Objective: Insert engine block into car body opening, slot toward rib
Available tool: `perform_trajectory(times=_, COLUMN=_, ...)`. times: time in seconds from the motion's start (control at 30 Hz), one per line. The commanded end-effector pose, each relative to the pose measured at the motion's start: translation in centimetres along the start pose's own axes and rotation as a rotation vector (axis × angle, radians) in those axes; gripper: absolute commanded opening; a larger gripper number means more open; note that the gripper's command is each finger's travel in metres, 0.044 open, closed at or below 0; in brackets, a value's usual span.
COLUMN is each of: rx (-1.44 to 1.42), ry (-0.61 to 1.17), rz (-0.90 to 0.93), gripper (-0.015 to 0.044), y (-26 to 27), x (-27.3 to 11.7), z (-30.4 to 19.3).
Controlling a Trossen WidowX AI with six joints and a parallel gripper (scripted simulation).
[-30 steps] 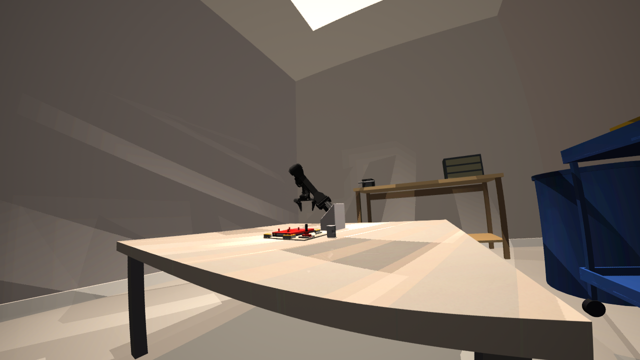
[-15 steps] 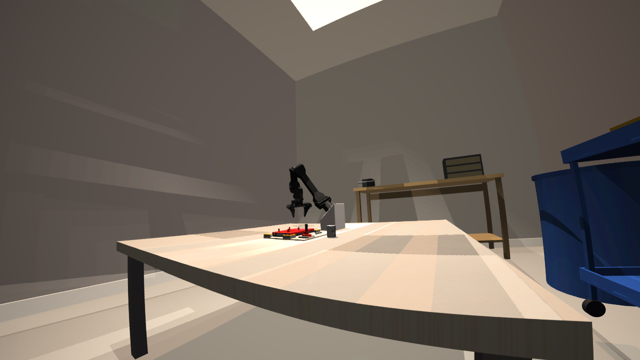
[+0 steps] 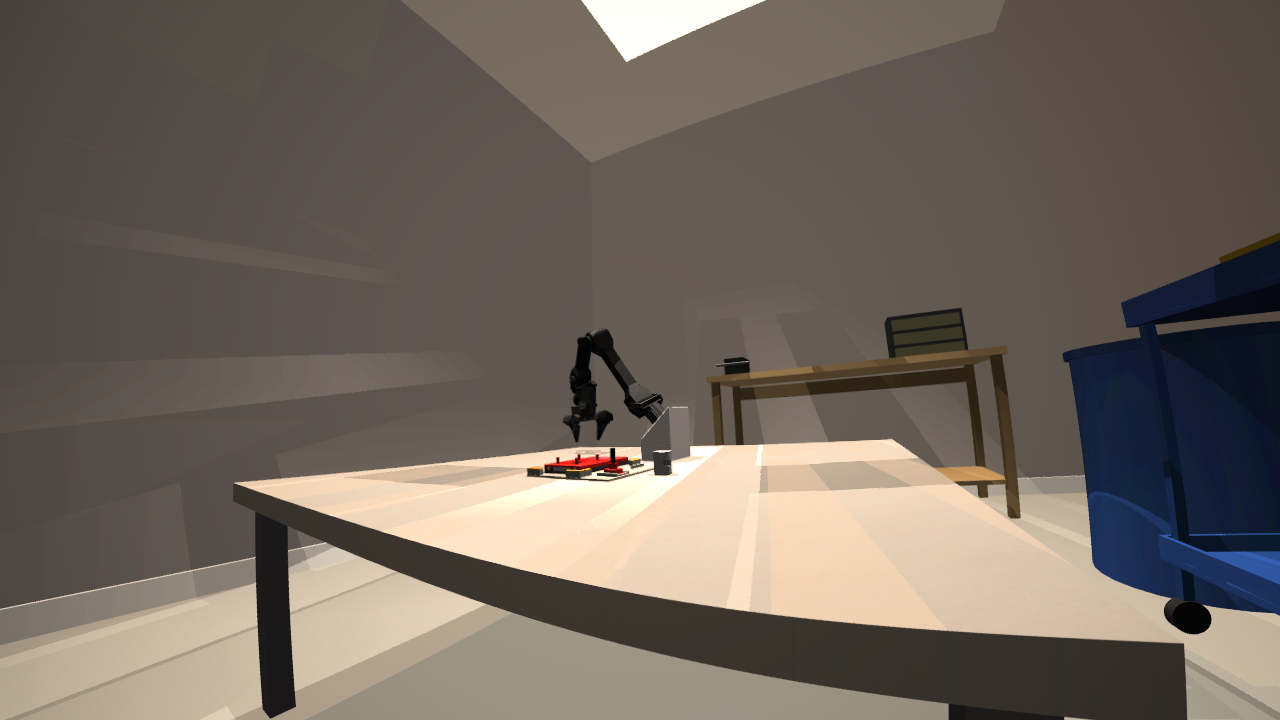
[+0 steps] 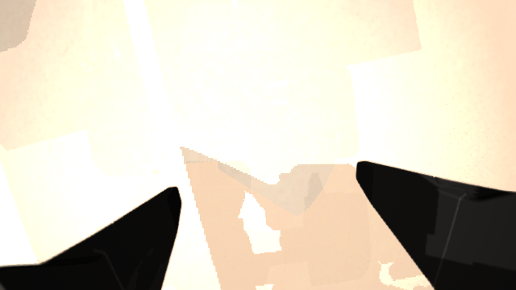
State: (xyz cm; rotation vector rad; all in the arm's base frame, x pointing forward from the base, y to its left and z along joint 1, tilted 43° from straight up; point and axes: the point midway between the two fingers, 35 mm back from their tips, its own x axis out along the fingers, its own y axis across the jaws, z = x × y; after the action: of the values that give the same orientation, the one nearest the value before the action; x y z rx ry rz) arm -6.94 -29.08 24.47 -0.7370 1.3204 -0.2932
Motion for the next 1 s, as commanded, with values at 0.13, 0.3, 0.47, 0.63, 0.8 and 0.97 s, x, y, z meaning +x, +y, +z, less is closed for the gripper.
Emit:
perform_trajectory(times=0.13, rx=0.022, ry=-0.032, rz=0.013, gripper=0.044, y=-1.2, x=1.3, z=1.8)
perform_trajectory(times=0.3, rx=0.04, ry=-0.06, rz=0.025, gripper=0.044, y=-2.0, x=2.3, z=3.5)
perform_trajectory(times=0.47, rx=0.063, ry=-0.093, rz=0.042, gripper=0.044, y=-2.9, x=3.4, z=5.7)
perform_trajectory(times=0.63, rx=0.092, ry=-0.133, rz=0.064, gripper=0.044, y=-3.9, x=4.8, z=8.8)
perform_trajectory(times=0.8, rx=0.127, ry=-0.179, rz=0.093, gripper=0.044, y=-4.7, x=6.1, z=12.8)
perform_trajectory(times=0.97, rx=0.069, ry=-0.252, rz=0.098, gripper=0.044, y=-5.1, x=7.3, z=17.4)
